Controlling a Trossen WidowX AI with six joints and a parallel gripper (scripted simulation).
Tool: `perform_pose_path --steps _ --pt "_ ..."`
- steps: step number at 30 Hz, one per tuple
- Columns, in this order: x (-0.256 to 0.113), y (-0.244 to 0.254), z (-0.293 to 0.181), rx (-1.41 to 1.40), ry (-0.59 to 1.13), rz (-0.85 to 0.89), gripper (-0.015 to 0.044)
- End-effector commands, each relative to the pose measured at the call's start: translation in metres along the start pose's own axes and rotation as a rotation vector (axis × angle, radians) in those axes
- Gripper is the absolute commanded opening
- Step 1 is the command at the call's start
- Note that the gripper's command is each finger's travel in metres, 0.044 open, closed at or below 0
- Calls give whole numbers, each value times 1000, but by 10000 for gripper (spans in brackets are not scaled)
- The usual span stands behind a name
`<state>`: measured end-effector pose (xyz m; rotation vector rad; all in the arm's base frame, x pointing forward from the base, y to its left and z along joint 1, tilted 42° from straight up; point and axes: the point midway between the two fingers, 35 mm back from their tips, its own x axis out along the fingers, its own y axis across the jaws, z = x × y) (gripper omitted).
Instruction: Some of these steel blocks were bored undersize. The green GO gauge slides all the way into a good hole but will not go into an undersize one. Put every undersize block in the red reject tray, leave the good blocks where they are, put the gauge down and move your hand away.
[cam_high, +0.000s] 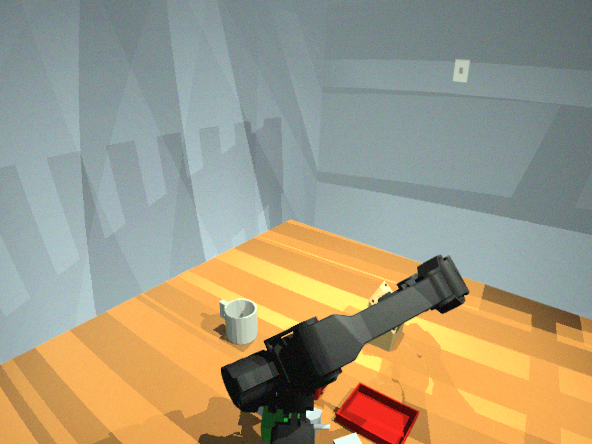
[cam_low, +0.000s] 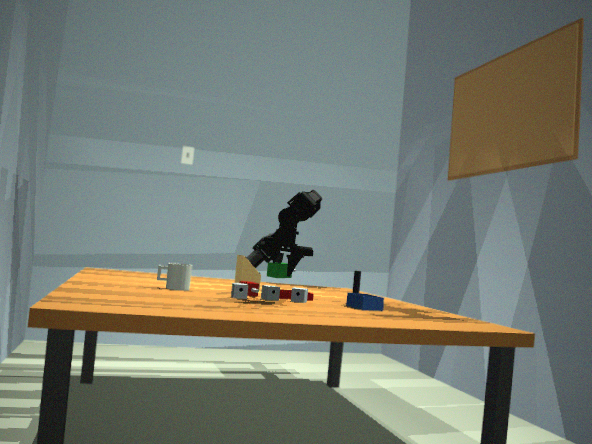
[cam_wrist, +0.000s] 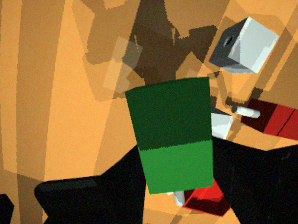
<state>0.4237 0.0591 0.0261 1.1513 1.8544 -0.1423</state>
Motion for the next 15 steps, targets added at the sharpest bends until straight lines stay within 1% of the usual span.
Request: perform_pose_path --steps 1,8,15 --pt "-7 -37 22 306 -16 4 0" --pt "-8 -107 45 943 -27 18 0" --pt "-2 -176 51 1577 -18 34 0"
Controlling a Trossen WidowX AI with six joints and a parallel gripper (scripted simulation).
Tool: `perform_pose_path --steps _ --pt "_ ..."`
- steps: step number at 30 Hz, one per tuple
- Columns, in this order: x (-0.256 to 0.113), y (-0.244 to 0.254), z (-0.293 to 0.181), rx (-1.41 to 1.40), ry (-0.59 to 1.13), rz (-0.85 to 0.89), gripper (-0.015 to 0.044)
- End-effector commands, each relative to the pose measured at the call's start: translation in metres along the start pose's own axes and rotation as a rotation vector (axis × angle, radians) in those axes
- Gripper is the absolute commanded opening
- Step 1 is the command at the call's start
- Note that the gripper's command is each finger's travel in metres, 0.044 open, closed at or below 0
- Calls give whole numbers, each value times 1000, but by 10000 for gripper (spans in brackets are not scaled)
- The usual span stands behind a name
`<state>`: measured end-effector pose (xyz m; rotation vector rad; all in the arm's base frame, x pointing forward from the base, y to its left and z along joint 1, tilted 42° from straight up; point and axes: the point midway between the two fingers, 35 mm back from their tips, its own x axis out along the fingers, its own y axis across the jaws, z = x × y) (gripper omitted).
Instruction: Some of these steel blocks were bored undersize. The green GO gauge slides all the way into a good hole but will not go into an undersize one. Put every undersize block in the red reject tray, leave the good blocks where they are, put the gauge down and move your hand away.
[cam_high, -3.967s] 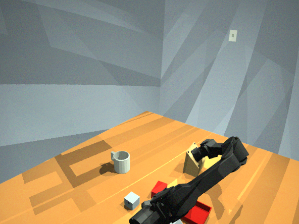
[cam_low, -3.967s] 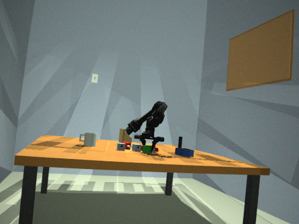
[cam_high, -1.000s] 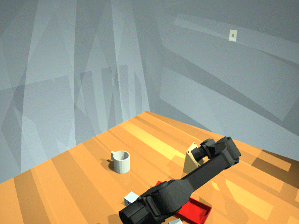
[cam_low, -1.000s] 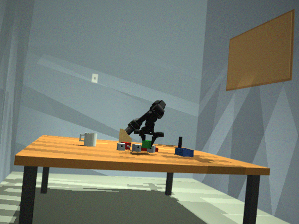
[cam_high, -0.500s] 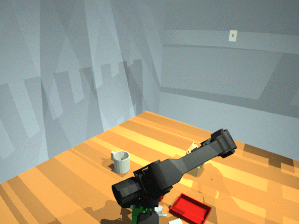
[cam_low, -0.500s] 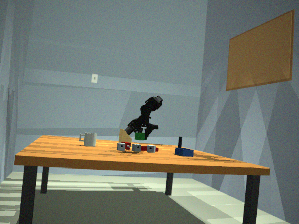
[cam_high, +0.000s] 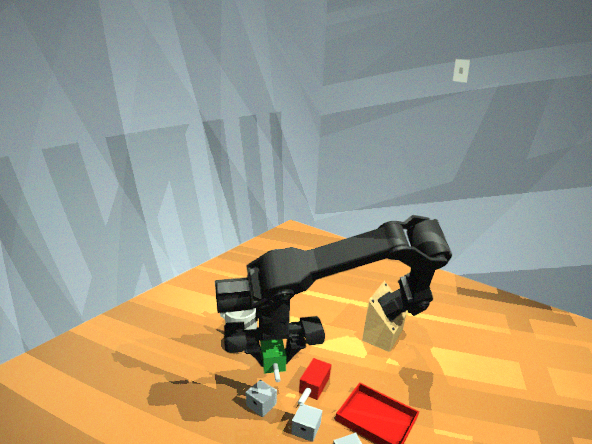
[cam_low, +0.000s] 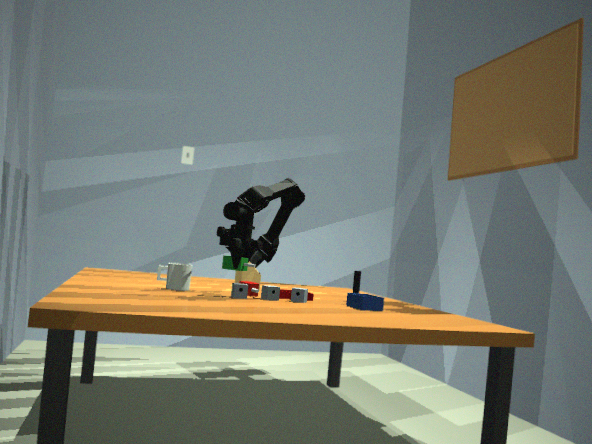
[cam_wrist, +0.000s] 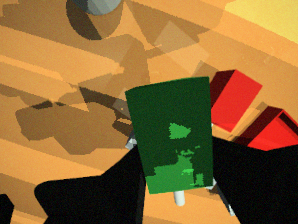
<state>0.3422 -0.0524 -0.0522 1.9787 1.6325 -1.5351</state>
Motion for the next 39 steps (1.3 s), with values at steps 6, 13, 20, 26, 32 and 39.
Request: perform_pose_path --steps 6,13,20,26,32,39 --pt "8 -24 71 714 12 -1 0" --pt "14 -24 72 728 12 -1 0" --pt "32 -23 72 728 13 -1 0" --pt "47 -23 72 728 13 -2 0" --pt "61 -24 71 728 14 -3 0" --pt "73 -25 71 728 14 -4 0"
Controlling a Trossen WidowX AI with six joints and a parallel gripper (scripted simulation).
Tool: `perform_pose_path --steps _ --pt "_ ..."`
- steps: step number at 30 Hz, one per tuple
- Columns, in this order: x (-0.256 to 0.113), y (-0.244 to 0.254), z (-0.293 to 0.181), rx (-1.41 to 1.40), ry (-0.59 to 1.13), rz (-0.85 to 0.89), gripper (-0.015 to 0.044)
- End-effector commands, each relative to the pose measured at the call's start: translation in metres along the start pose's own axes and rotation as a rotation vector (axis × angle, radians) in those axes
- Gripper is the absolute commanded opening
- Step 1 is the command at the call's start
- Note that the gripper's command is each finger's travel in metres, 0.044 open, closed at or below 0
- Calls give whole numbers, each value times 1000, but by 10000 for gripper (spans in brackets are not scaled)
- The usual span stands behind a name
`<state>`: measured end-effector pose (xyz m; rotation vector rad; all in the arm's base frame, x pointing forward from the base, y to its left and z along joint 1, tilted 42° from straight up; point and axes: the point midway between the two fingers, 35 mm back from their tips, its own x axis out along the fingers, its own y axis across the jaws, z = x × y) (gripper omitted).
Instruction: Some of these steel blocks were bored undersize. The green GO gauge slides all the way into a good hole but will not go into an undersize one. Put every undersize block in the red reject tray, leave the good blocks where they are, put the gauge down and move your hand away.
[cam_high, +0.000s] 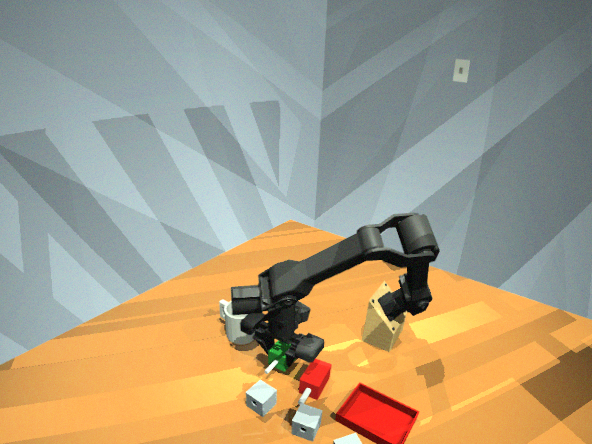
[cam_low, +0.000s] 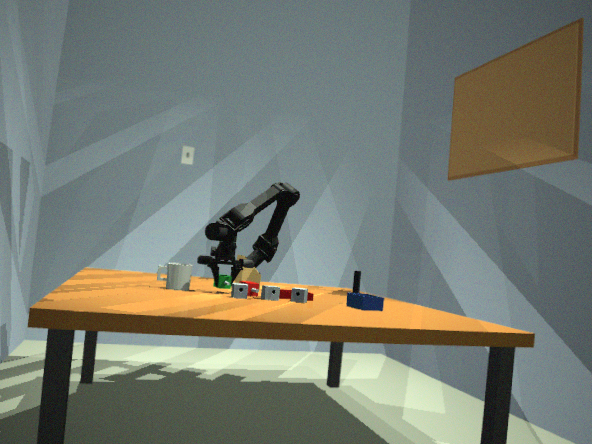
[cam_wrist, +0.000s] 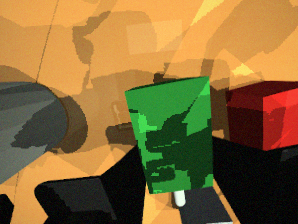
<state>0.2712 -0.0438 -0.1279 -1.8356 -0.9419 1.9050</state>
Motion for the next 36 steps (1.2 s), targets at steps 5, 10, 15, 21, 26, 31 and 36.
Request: perform_pose_path --steps 5,10,15,21,26,31,36 --pt "7 0 -1 5 6 0 0" --pt "15 0 -1 5 7 0 0" --pt "13 0 -1 -1 3 1 105" --pt "13 0 -1 -1 3 1 263" --pt "-15 2 -2 2 4 3 394" --pt "-63 1 0 6 5 3 440" --pt "-59 3 -6 -141 20 13 361"
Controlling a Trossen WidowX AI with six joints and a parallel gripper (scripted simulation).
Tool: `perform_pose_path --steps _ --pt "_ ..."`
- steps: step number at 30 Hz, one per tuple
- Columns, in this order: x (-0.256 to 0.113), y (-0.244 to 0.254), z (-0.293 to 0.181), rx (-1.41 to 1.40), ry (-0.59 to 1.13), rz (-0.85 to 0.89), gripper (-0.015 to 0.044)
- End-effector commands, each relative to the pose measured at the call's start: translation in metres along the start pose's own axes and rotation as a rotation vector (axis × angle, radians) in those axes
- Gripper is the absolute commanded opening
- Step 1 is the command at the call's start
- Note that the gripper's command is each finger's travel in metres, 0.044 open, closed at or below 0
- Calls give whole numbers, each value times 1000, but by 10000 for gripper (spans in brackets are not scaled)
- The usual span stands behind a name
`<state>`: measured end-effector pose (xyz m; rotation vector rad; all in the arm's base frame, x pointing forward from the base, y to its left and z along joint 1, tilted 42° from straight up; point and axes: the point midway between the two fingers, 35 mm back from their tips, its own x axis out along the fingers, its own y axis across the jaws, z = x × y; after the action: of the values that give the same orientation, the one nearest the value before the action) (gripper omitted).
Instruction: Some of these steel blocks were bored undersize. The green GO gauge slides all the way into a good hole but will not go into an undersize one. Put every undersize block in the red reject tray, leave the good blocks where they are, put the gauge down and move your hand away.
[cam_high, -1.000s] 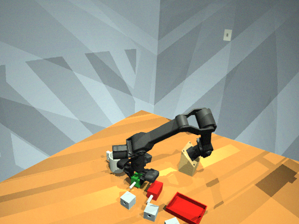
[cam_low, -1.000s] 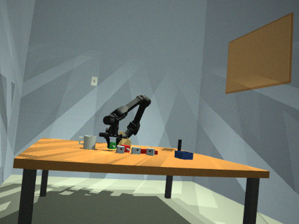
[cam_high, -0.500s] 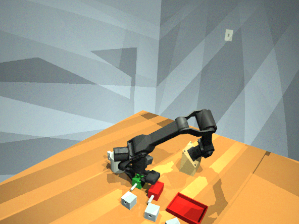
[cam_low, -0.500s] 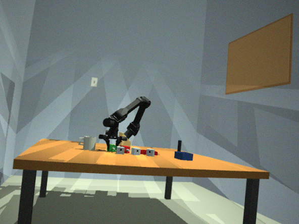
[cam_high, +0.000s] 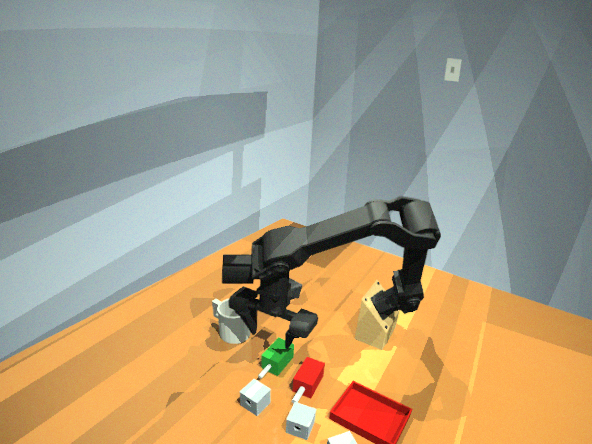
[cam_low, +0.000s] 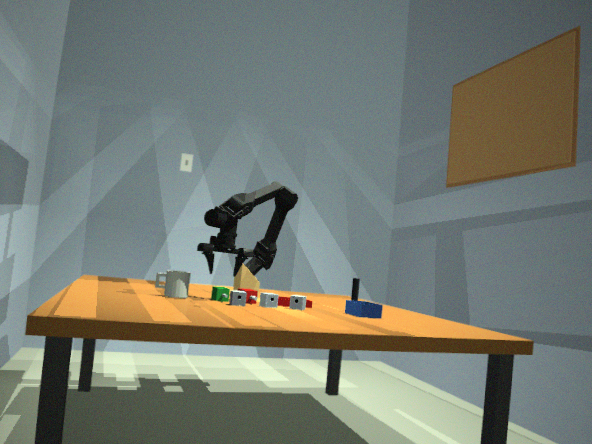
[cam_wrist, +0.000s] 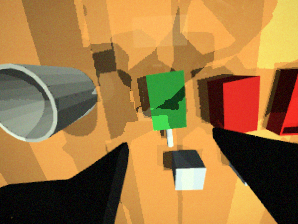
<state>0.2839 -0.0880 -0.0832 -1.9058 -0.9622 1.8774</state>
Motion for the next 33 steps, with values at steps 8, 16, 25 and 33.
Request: perform_pose_path --steps 8,16,25,33 --pt "3 -3 -21 -921 -6 -18 325" --pt "2 -6 -40 -1745 1 -23 325" --pt "1 -11 -61 -2567 14 -27 325" --pt "1 -15 -75 -3131 29 -28 325"
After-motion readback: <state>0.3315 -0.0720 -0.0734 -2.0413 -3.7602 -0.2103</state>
